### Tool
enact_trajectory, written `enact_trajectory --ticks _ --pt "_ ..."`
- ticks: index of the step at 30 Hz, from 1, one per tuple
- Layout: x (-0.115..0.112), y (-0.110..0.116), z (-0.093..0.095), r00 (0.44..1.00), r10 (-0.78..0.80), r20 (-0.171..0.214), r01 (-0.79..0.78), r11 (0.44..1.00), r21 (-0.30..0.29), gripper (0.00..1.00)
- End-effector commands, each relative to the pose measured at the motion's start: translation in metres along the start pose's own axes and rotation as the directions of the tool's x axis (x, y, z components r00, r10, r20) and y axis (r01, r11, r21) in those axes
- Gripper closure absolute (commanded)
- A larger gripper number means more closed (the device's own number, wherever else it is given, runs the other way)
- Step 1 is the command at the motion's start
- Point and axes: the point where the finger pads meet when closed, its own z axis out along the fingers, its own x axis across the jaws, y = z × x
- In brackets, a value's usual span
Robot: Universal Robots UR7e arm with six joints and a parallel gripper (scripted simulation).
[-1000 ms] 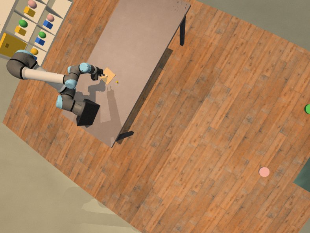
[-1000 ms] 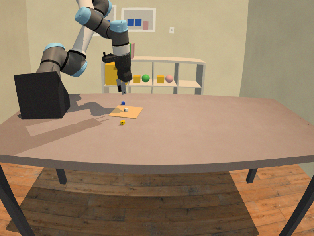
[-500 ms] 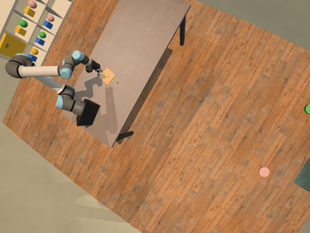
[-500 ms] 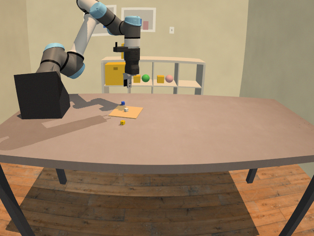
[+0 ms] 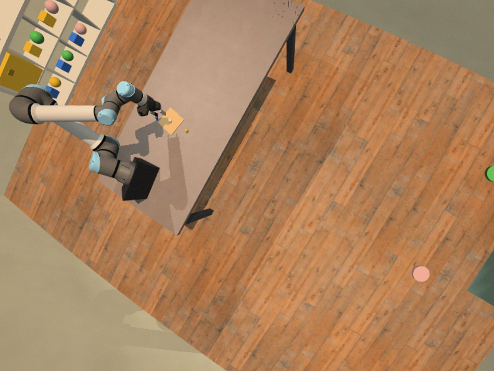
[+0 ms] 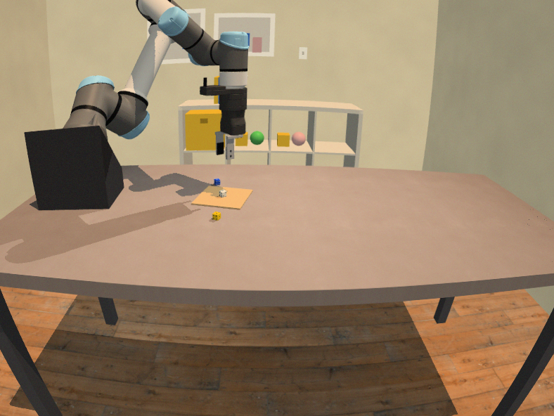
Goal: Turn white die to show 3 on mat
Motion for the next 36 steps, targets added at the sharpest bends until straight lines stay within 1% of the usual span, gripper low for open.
enact_trajectory --ticks 1,2,3,5,6,36 --pt "0.0 -0.004 0.029 1.0 0.029 -0.001 -0.029 1.0 0.001 0.0" --pt "0.0 -0.004 0.029 1.0 0.029 -0.001 -0.029 1.0 0.001 0.0" --pt "0.0 -0.005 0.036 0.999 0.035 -0.002 -0.035 0.999 0.001 0.0" --pt "0.001 -0.006 0.039 0.999 0.038 -0.002 -0.038 0.999 0.001 0.0" --pt "0.001 -0.006 0.039 0.999 0.038 -0.002 -0.038 0.999 0.001 0.36" --pt "0.001 -0.006 0.039 0.999 0.038 -0.002 -0.038 0.999 0.001 0.36"
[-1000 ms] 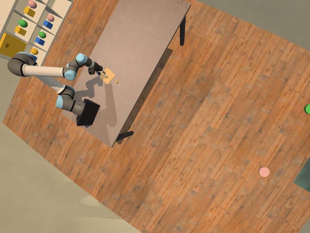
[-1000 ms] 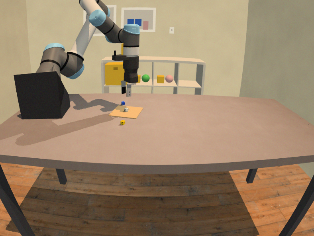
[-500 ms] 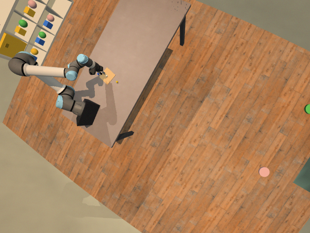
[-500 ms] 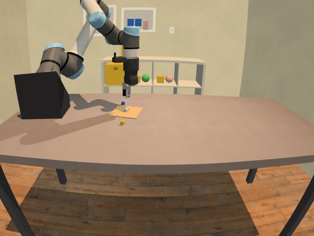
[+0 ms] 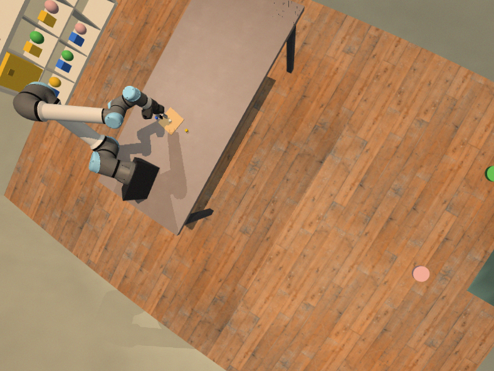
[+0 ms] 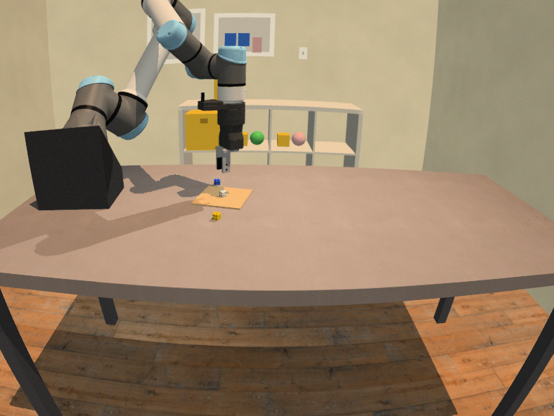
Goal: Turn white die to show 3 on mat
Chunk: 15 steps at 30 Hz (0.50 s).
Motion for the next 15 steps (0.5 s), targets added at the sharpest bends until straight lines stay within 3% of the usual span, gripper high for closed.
enact_trajectory --ticks 1,15 --pt "-0.0003 0.0002 -0.0004 1.0 0.0 0.001 0.0 1.0 -0.001 0.36" --pt "-0.0004 0.0002 0.0026 1.0 0.0 0.001 0.0 1.0 -0.001 0.36"
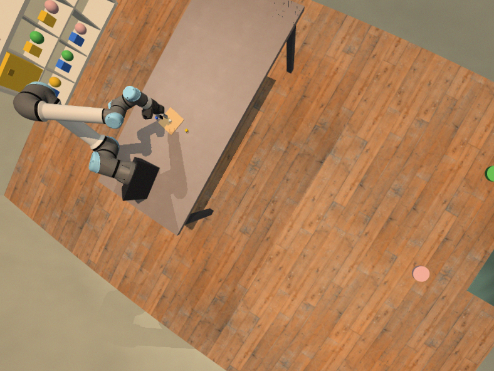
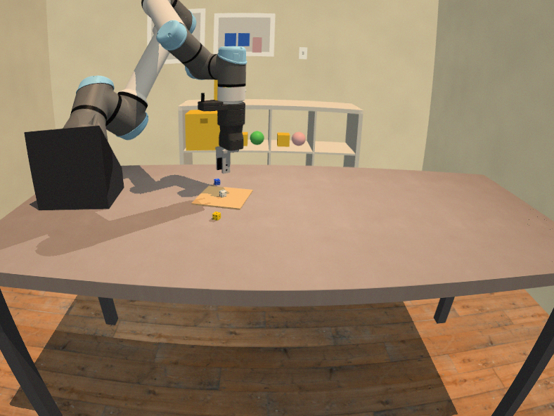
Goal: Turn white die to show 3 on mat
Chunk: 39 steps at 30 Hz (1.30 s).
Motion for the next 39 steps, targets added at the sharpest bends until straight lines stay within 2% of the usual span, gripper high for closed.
enact_trajectory --ticks 1,39 --pt "0.0 0.0 0.001 1.0 0.0 0.001 0.0 1.0 -0.001 0.36" --pt "0.0 0.0 0.045 1.0 0.0 0.001 0.0 1.0 -0.001 0.36"
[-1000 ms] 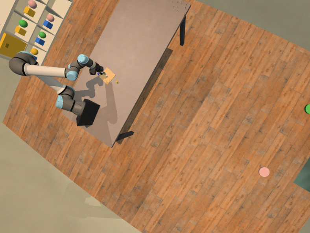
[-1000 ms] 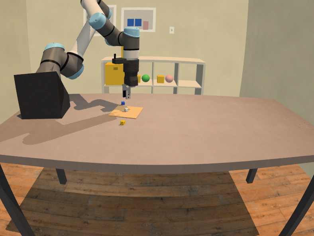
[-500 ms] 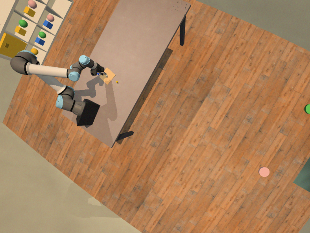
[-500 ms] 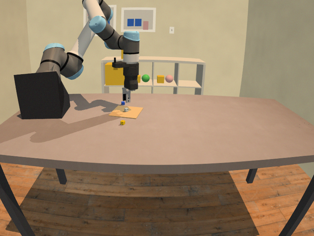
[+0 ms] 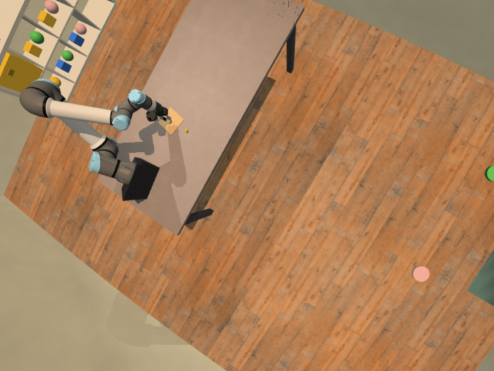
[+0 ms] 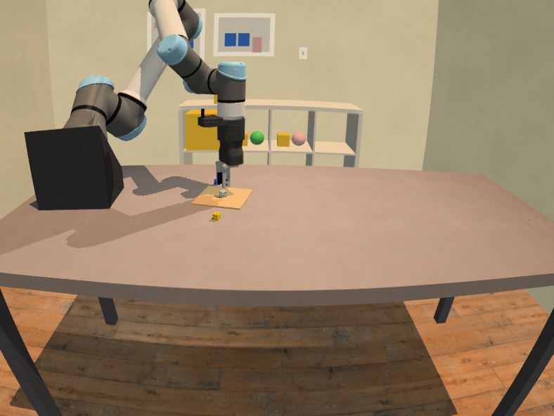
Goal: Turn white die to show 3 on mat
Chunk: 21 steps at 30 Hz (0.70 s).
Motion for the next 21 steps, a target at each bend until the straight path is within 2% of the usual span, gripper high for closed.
enact_trajectory --ticks 1,21 --pt "-0.0005 0.0004 0.0036 1.0 0.0 0.001 0.0 1.0 -0.001 0.36" --pt "-0.0005 0.0004 0.008 1.0 0.0 0.001 0.0 1.0 -0.001 0.36"
